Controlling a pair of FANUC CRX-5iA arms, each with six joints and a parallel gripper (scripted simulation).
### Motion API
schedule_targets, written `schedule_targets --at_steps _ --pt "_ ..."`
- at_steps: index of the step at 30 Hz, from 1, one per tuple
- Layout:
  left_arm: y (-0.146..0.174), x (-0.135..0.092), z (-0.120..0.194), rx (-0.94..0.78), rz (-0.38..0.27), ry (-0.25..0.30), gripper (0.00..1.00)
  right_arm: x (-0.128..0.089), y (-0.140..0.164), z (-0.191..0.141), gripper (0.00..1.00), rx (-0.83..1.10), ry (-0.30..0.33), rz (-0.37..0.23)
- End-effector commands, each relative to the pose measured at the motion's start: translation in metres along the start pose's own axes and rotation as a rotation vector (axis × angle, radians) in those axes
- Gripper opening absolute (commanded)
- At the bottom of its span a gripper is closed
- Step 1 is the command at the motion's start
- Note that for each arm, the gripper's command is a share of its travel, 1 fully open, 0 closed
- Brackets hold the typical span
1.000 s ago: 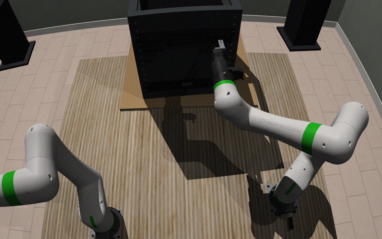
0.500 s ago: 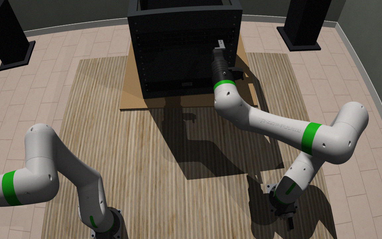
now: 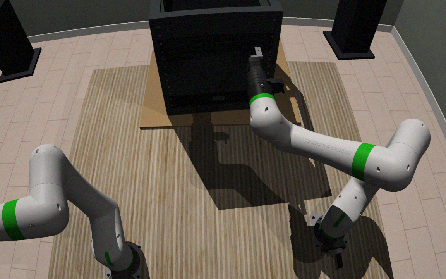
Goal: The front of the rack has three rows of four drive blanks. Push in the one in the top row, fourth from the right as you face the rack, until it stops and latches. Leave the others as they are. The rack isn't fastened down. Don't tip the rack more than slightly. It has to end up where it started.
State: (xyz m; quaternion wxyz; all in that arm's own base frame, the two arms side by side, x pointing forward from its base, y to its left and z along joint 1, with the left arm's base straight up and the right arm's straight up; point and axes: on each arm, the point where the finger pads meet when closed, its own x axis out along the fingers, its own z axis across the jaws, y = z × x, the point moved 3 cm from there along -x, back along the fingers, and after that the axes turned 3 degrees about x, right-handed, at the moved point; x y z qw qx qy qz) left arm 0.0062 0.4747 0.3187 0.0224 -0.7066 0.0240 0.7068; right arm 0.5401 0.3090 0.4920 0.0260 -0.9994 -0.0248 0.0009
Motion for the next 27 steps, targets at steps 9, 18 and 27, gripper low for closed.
schedule_targets --at_steps 9,18,27 --pt "0.000 -0.001 0.000 0.000 -0.002 0.000 1.00 0.000 -0.001 -0.001 1.00 0.001 0.002 0.000" --pt "0.000 -0.001 0.000 0.000 -0.002 0.000 1.00 0.000 -0.006 -0.001 1.00 0.001 0.002 0.000" --pt "0.000 -0.001 0.000 0.000 -0.002 0.000 1.00 0.000 -0.025 0.001 1.00 0.001 0.002 0.000"
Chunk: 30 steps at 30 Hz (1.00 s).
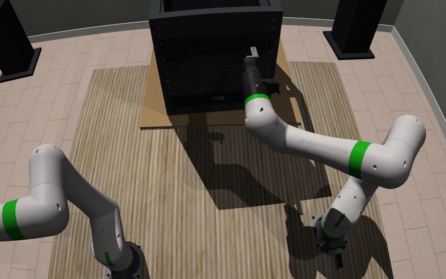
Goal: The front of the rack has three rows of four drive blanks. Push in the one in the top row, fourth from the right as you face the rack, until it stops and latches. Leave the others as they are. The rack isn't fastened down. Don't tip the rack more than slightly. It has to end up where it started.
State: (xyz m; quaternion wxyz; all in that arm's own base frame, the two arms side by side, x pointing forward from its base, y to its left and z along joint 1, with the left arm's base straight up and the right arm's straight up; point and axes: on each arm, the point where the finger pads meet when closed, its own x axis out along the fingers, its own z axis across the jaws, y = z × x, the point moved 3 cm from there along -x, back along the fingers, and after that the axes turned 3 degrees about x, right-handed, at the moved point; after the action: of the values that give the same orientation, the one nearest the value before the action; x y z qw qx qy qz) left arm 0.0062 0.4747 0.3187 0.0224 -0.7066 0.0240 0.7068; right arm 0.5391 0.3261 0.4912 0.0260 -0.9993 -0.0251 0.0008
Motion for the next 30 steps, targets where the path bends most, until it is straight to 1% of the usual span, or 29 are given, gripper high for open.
schedule_targets --at_steps 1,5,7,9,22,24,30 --pt "0.000 -0.001 0.000 0.000 -0.002 0.000 1.00 0.000 -0.011 0.000 1.00 0.001 0.002 0.001" --pt "0.000 -0.001 0.000 0.000 -0.002 0.000 1.00 0.000 -0.027 0.001 1.00 0.001 0.002 0.001" --pt "0.000 -0.001 0.000 0.000 -0.002 0.000 1.00 0.000 -0.027 0.001 1.00 0.001 0.002 0.001" --pt "0.000 -0.001 0.000 0.000 -0.002 0.000 1.00 0.000 -0.036 0.002 1.00 0.001 0.002 0.001" --pt "0.000 -0.001 0.000 0.000 -0.002 0.000 1.00 0.000 -0.112 0.009 1.00 0.002 0.002 0.001" --pt "0.000 -0.001 0.000 0.000 -0.002 0.000 1.00 0.000 -0.112 0.009 1.00 0.002 0.002 0.001" --pt "0.000 -0.001 0.000 0.000 -0.002 0.000 1.00 0.000 -0.152 0.013 1.00 0.002 0.002 0.001"
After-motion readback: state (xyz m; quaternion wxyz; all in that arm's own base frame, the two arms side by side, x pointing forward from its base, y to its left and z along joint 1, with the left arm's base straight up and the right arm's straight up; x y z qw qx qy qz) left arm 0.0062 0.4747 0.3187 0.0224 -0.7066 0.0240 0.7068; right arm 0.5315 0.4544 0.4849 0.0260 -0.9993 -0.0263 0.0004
